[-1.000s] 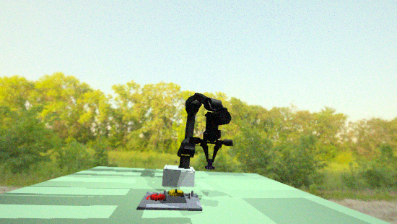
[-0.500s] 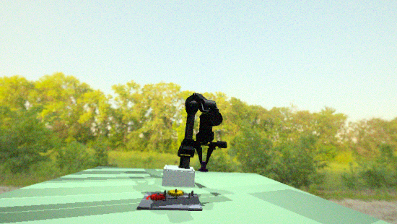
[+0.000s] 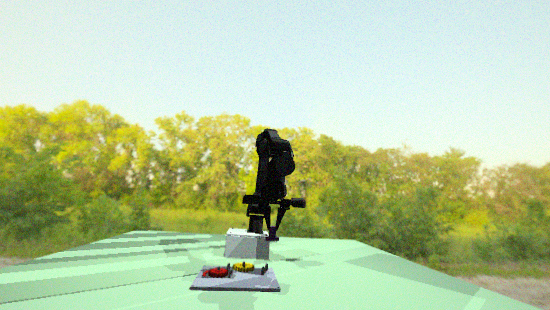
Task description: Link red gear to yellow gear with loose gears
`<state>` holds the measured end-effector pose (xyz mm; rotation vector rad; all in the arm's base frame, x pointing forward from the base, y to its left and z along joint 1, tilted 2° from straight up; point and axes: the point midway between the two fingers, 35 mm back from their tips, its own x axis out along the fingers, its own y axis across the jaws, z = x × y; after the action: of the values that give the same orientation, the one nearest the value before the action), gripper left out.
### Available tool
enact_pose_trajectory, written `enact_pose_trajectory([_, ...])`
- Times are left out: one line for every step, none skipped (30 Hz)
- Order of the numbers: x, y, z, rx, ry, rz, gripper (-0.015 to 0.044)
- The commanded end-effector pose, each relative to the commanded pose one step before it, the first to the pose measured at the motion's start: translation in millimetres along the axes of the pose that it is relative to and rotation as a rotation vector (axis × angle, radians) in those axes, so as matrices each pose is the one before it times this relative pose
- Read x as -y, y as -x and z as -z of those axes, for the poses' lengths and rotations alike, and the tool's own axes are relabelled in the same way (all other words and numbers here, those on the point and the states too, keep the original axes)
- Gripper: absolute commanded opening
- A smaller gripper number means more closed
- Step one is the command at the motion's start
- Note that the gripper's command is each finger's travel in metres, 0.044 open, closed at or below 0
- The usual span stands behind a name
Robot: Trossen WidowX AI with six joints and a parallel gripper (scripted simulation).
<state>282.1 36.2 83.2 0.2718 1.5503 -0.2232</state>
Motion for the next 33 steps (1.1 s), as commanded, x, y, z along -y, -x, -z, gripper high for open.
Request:
enact_pose_trajectory([9.10, -4.41, -4.04, -0.00244, 0.0053, 0.00320, 0.0000])
enact_pose_trajectory([1.90, -0.68, -0.96, 0.00018, 0.0004, 0.00002, 0.0000])
enact_pose_trajectory([1.74, -0.64, -0.85, 0.00019, 0.0006, -0.00019, 0.0000])
enact_pose_trajectory([1.74, -0.64, -0.84, 0.00019, 0.0006, -0.00019, 0.0000])
enact_pose_trajectory([1.75, -0.64, -0.82, 0.00019, 0.0006, -0.00019, 0.0000])
enact_pose_trajectory([1.76, -0.64, -0.81, 0.00019, 0.0006, -0.00018, 0.0000])
enact_pose_trajectory([1.77, -0.64, -0.80, 0.00020, 0.0006, -0.00018, 0.0000])
enact_pose_trajectory([1.77, -0.64, -0.78, 0.00020, 0.0006, -0.00018, 0.0000])
enact_pose_trajectory([1.78, -0.64, -0.77, 0.00020, 0.0006, -0.00018, 0.0000])
enact_pose_trajectory([1.79, -0.64, -0.75, 0.00020, 0.0006, -0.00018, 0.0000])
enact_pose_trajectory([1.99, -0.67, -0.83, 0.00018, 0.0003, 0.00007, 0.0000])
enact_pose_trajectory([2.01, -0.68, -0.82, 0.00018, 0.0003, 0.00007, 0.0000])
enact_pose_trajectory([2.02, -0.68, -0.80, 0.00018, 0.0003, 0.00008, 0.0000])
enact_pose_trajectory([2.03, -0.68, -0.78, 0.00018, 0.0003, 0.00008, 0.0000])
enact_pose_trajectory([2.03, -0.68, -0.77, 0.00018, 0.0003, 0.00008, 0.0000])
enact_pose_trajectory([2.04, -0.68, -0.75, 0.00018, 0.0003, 0.00008, 0.0000])
enact_pose_trajectory([2.05, -0.68, -0.73, 0.00018, 0.0003, 0.00008, 0.0000])
enact_pose_trajectory([2.06, -0.68, -0.71, 0.00018, 0.0003, 0.00008, 0.0000])
enact_pose_trajectory([2.06, -0.68, -0.70, 0.00017, 0.0003, 0.00008, 0.0000])
enact_pose_trajectory([2.07, -0.68, -0.68, 0.00017, 0.0003, 0.00008, 0.0000])
enact_pose_trajectory([2.08, -0.68, -0.66, 0.00017, 0.0003, 0.00008, 0.0000])
enact_pose_trajectory([2.08, -0.68, -0.64, 0.00017, 0.0003, 0.00009, 0.0000])
enact_pose_trajectory([2.09, -0.68, -0.62, 0.00017, 0.0003, 0.00009, 0.0000])
enact_pose_trajectory([2.10, -0.68, -0.61, 0.00017, 0.0003, 0.00009, 0.0000])
enact_pose_trajectory([2.10, -0.68, -0.59, 0.00017, 0.0003, 0.00009, 0.0000])
enact_pose_trajectory([2.11, -0.68, -0.57, 0.00016, 0.0003, 0.00009, 0.0000])
enact_pose_trajectory([2.11, -0.68, -0.55, 0.00016, 0.0003, 0.00009, 0.0000])
enact_pose_trajectory([2.12, -0.68, -0.53, 0.00016, 0.0003, 0.00009, 0.0000])
enact_pose_trajectory([2.12, -0.68, -0.51, 0.00016, 0.0003, 0.00009, 0.0000])
enact_pose_trajectory([2.13, -0.68, -0.49, 0.00016, 0.0003, 0.00009, 0.0000])
enact_pose_trajectory([2.13, -0.68, -0.48, 0.00016, 0.0003, 0.00009, 0.0000])
enact_pose_trajectory([2.14, -0.68, -0.46, 0.00016, 0.0003, 0.00010, 0.0000])
enact_pose_trajectory([2.14, -0.68, -0.44, 0.00016, 0.0003, 0.00010, 0.0000])
